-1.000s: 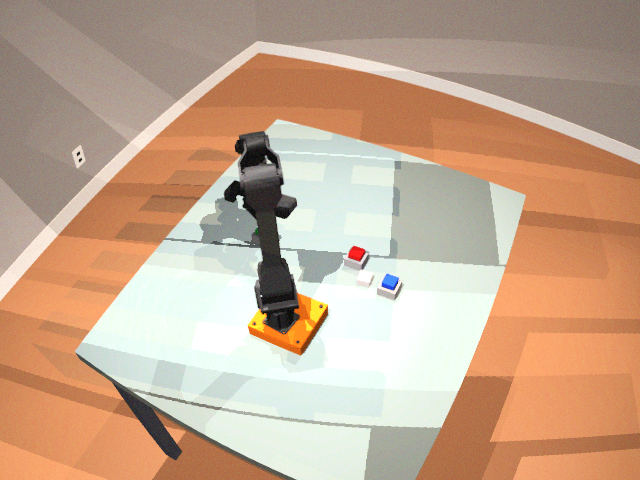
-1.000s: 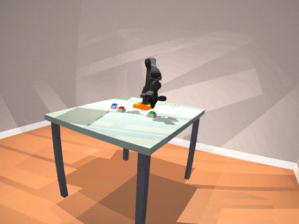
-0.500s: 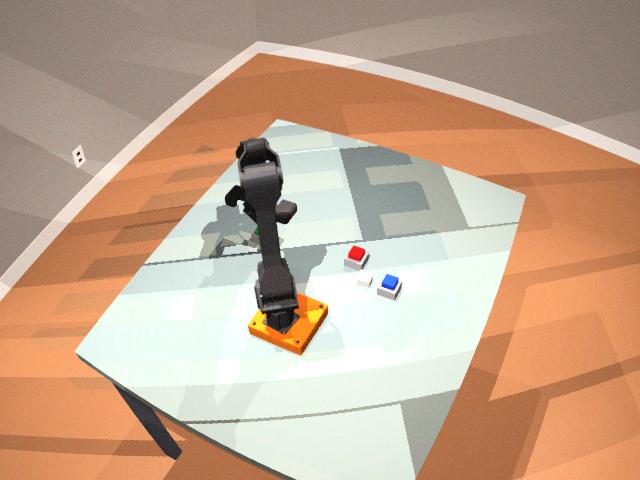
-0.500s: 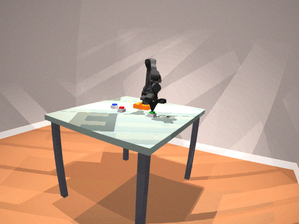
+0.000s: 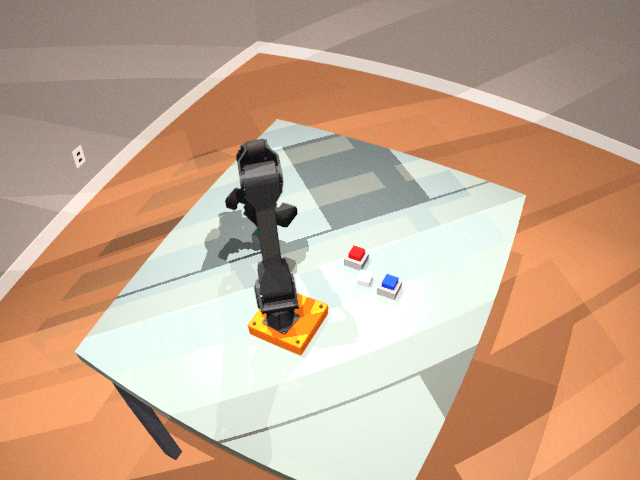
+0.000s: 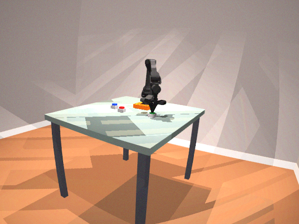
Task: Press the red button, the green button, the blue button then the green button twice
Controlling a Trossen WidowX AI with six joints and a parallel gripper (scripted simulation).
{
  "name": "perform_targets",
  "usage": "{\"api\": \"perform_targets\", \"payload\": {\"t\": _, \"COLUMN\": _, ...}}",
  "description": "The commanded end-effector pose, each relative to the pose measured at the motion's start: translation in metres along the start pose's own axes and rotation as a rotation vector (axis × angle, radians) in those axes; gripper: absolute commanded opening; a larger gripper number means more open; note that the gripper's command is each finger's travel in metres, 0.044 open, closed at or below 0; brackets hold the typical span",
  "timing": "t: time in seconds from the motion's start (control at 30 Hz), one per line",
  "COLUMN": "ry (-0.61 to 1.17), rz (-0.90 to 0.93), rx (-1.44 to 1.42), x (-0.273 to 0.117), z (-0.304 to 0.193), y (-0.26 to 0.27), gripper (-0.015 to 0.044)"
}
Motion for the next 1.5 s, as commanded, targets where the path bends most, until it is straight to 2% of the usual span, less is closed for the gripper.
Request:
{"api": "perform_targets", "payload": {"t": 0.0, "ry": 0.000, "rz": 0.000, "rx": 0.004, "x": 0.001, "z": 0.000, "y": 0.000, "gripper": 0.0020}}
{"api": "perform_targets", "payload": {"t": 0.2, "ry": 0.000, "rz": 0.000, "rx": 0.004, "x": 0.001, "z": 0.000, "y": 0.000, "gripper": 0.0020}}
{"api": "perform_targets", "payload": {"t": 0.37, "ry": 0.000, "rz": 0.000, "rx": 0.004, "x": -0.033, "z": 0.000, "y": 0.000, "gripper": 0.0020}}
{"api": "perform_targets", "payload": {"t": 1.47, "ry": 0.000, "rz": 0.000, "rx": 0.004, "x": 0.001, "z": 0.000, "y": 0.000, "gripper": 0.0020}}
Point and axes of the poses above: the point midway between the two fingers, 35 mm back from their tips, its own x axis out along the fingers, its own y axis across the jaws, z = x × y, the point moved 8 cm from there along -x, back along the fingers, and after that the axes turned 1 degree about -x, right-handed, at the moved point
